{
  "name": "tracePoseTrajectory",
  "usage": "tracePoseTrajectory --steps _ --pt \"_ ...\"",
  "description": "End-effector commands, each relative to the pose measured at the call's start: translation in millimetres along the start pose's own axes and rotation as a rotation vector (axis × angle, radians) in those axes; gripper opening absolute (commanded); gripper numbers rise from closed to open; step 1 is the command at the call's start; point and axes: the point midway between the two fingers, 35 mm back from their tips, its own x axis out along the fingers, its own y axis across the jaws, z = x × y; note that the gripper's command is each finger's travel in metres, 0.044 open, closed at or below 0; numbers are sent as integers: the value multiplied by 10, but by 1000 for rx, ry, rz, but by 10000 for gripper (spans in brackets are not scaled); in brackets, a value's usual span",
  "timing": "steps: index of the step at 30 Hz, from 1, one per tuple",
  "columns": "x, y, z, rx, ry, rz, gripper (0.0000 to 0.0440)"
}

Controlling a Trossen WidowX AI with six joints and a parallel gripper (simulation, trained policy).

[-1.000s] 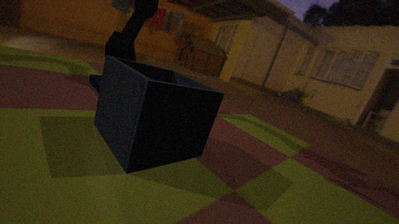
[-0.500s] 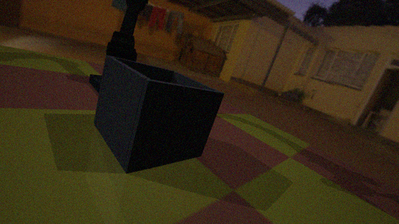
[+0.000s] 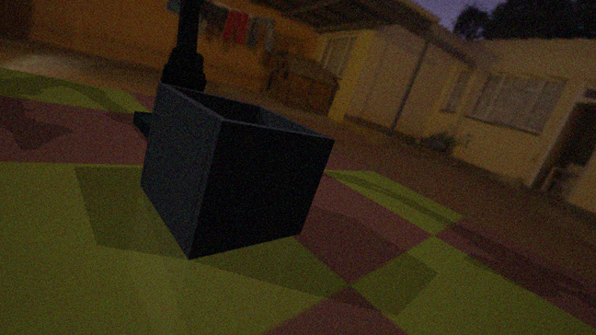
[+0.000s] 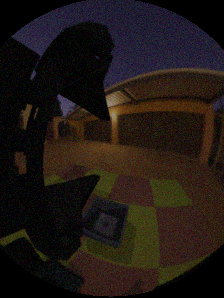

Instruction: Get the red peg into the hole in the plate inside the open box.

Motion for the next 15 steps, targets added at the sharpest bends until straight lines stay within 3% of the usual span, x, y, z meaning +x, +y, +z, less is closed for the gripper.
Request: tracePoseTrajectory --steps 1,15 --pt "84 -119 -150 42 61 -64 440" --pt "173 -764 -821 160 279 -373 440"
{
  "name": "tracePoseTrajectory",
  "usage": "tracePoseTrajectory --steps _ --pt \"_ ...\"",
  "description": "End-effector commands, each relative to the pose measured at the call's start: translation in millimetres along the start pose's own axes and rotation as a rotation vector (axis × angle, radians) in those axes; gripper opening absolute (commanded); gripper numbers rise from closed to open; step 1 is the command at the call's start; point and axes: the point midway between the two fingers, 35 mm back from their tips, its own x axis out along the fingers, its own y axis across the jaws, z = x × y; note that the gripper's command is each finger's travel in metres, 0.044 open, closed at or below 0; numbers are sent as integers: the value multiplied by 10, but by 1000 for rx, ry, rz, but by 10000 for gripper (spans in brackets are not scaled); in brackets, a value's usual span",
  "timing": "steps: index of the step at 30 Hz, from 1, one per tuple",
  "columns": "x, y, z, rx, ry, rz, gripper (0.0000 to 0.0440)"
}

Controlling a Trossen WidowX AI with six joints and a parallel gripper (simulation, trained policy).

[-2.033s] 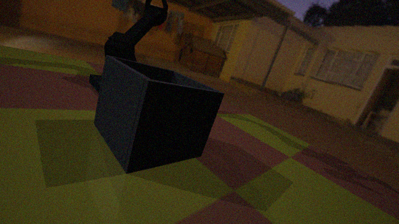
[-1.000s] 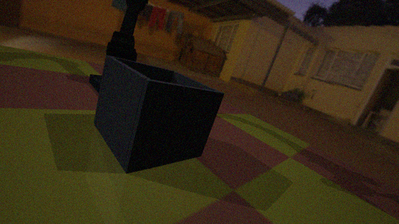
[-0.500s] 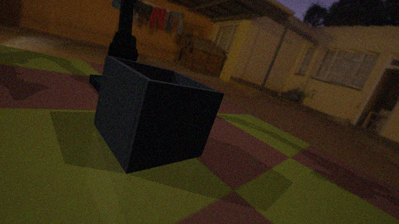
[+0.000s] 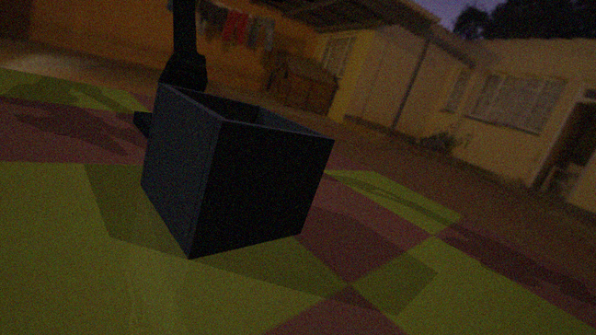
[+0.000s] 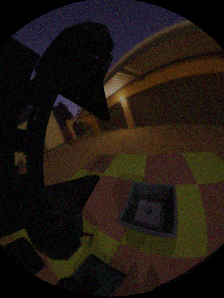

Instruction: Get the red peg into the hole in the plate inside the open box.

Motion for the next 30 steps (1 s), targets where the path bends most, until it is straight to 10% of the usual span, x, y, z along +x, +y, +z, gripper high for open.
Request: tracePoseTrajectory --steps 1,30 --pt "123 -205 -92 26 37 -93 440" --pt "191 -1969 -725 41 136 -877 440"
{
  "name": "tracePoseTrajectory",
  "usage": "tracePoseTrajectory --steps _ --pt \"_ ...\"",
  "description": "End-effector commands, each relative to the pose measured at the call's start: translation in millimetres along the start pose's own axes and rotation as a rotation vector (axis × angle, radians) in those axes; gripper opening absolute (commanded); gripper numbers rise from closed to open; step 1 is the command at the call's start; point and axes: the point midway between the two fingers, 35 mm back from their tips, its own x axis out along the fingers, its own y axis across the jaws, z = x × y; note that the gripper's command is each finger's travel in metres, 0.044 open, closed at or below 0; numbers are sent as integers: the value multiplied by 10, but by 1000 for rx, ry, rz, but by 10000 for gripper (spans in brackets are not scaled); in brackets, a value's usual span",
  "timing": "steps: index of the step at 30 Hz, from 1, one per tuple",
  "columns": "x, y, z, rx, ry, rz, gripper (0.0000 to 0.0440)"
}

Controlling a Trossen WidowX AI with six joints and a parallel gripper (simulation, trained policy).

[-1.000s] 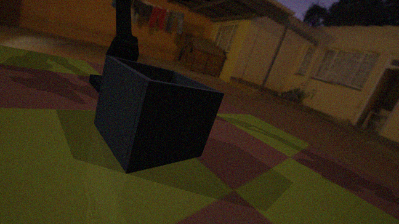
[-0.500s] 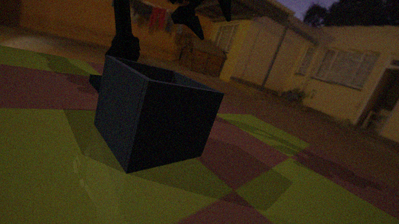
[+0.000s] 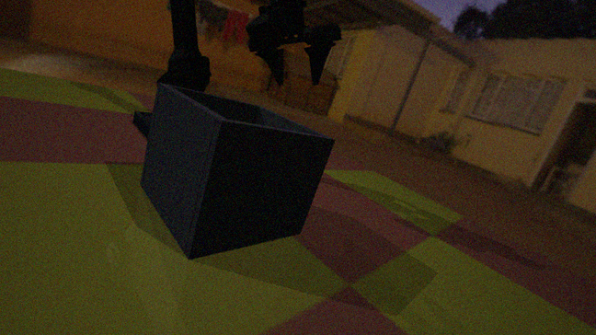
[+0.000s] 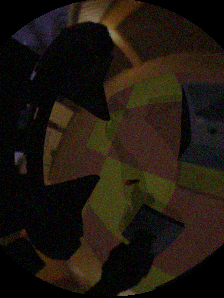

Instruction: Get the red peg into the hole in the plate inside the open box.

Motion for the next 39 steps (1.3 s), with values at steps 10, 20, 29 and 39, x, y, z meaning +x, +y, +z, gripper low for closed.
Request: tracePoseTrajectory --steps 10,20,29,39 --pt "379 -471 80 -26 -89 -255 440" --pt "657 -734 243 -51 -141 -373 440" --pt "896 -887 403 -50 -171 -420 439" --pt "1140 -952 519 -49 -187 -424 343"
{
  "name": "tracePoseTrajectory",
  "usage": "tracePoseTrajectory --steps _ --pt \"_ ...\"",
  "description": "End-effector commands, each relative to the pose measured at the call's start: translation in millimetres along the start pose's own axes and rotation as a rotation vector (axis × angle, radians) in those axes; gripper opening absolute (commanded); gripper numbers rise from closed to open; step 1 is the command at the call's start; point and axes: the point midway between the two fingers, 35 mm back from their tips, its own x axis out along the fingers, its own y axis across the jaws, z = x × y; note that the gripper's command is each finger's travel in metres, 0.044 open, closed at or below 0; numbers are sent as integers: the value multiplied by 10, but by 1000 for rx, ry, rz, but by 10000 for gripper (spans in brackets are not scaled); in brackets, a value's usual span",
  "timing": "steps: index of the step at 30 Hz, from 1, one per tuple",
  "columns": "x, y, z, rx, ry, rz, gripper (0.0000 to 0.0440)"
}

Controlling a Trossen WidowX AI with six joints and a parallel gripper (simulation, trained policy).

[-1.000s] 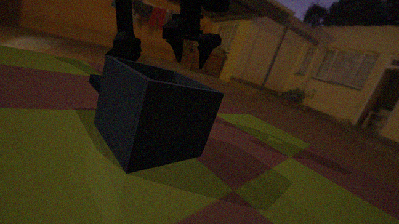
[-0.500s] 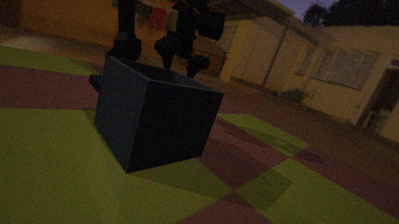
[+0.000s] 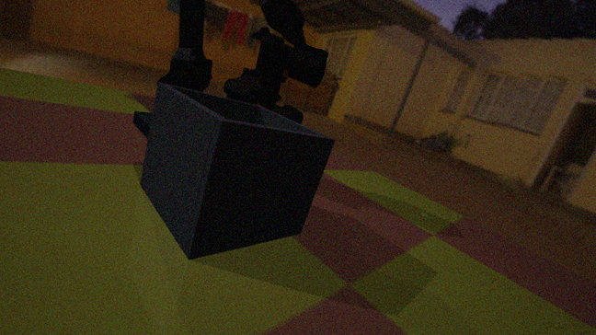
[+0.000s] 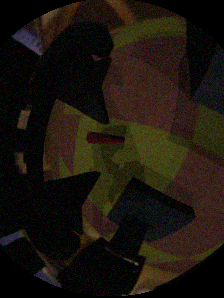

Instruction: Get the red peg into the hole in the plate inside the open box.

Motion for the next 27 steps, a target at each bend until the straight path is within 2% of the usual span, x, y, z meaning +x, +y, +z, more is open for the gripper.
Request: tracePoseTrajectory --steps 1,12,27 --pt "108 1 26 1 -8 -17 317" --pt "239 94 2 -58 3 -16 39" --pt "-68 192 -135 -68 95 111 20"
